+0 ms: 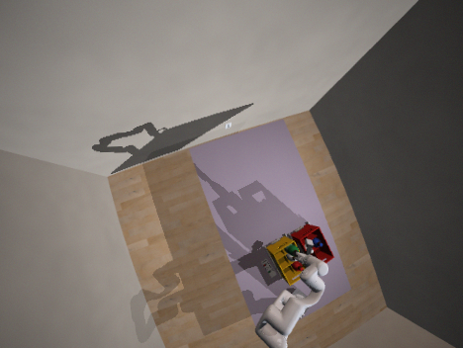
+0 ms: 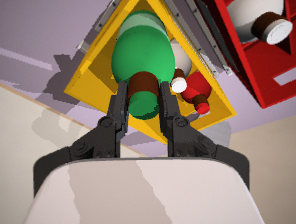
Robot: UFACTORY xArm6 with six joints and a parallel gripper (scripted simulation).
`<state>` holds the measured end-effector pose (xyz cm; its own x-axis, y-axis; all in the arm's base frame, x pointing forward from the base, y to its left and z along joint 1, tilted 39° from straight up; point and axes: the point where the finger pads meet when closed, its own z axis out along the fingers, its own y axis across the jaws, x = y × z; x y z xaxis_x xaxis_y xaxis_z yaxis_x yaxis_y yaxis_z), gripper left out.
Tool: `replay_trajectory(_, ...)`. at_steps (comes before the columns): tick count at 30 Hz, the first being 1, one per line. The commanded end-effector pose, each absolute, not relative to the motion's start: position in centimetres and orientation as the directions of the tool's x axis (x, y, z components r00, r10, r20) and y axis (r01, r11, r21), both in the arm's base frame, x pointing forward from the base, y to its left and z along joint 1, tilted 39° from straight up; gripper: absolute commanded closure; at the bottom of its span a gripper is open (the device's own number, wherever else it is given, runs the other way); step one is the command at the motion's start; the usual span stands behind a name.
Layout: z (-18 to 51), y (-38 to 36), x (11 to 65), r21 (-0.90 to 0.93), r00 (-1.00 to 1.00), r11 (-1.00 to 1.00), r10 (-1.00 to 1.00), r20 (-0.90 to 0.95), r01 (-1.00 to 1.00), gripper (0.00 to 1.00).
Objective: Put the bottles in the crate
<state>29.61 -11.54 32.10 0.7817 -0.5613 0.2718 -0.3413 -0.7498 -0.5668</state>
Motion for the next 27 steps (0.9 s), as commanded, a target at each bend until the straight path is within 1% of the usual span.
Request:
replay_trajectory(1,31.8,-11.4,29.9,-0.566,0.781,-0.751,-0.561,0.275,-0.341,1.00)
replay_trajectory(27,30.0,-10.6,31.2,-0.566,0.780,-0.751,-0.561,0.275,-0.341,1.00)
